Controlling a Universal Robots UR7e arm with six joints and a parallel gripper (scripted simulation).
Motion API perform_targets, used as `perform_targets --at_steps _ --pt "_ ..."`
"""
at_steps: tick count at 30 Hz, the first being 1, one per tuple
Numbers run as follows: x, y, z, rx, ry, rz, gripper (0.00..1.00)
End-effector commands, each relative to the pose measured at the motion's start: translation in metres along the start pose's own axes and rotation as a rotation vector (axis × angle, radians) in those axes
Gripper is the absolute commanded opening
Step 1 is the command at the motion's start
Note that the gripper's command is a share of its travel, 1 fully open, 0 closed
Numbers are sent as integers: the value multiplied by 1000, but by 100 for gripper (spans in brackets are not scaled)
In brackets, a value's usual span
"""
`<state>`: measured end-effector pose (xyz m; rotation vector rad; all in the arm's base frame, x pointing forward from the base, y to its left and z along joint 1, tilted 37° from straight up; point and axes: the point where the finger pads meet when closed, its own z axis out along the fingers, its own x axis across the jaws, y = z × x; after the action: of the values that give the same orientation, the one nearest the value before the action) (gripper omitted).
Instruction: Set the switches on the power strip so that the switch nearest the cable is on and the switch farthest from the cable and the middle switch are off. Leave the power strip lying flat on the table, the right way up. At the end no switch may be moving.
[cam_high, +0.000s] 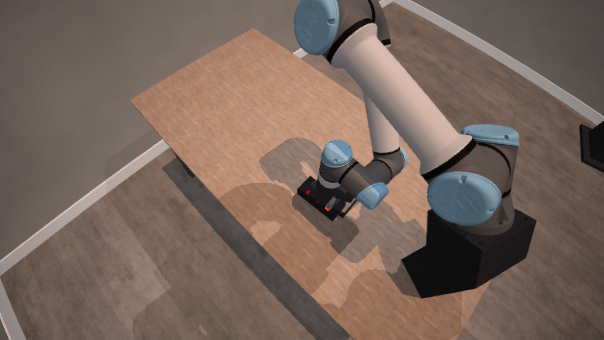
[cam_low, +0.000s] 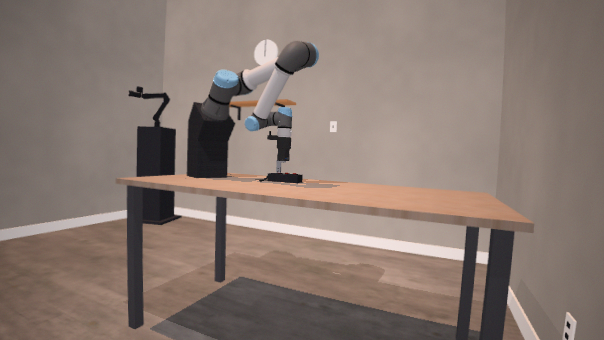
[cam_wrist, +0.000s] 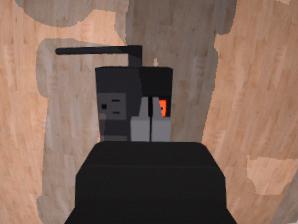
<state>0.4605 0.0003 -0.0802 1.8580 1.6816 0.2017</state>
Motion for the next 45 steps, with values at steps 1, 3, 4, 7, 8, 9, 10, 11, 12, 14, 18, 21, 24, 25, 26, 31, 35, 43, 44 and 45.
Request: perform_targets --at_steps 1,3,4,7,8,9,10,11,12,14,18,21,24,25,26,31,35,43,44,45 --pt "0 0 1 1 0 1 0" --pt "0 0 1 1 0 1 0" --pt "0 0 1 1 0 1 0" --pt "0 0 1 1 0 1 0" --pt "0 0 1 1 0 1 0" --pt "0 0 1 1 0 1 0" --pt "0 0 1 1 0 1 0" --pt "0 0 2 1 0 1 0" --pt "0 0 2 1 0 1 0" --pt "0 0 2 1 0 1 0" --pt "0 0 2 1 0 1 0" --pt "0 0 2 1 0 1 0" --pt "0 0 1 1 0 1 0" --pt "0 0 0 1 0 1 0" --pt "0 0 -1 1 0 1 0" --pt "0 0 -7 1 0 1 0" --pt "0 0 -19 1 0 1 0" --pt "0 0 -37 1 0 1 0" --pt "0 0 -38 1 0 1 0" --pt "0 0 -38 1 0 1 0"
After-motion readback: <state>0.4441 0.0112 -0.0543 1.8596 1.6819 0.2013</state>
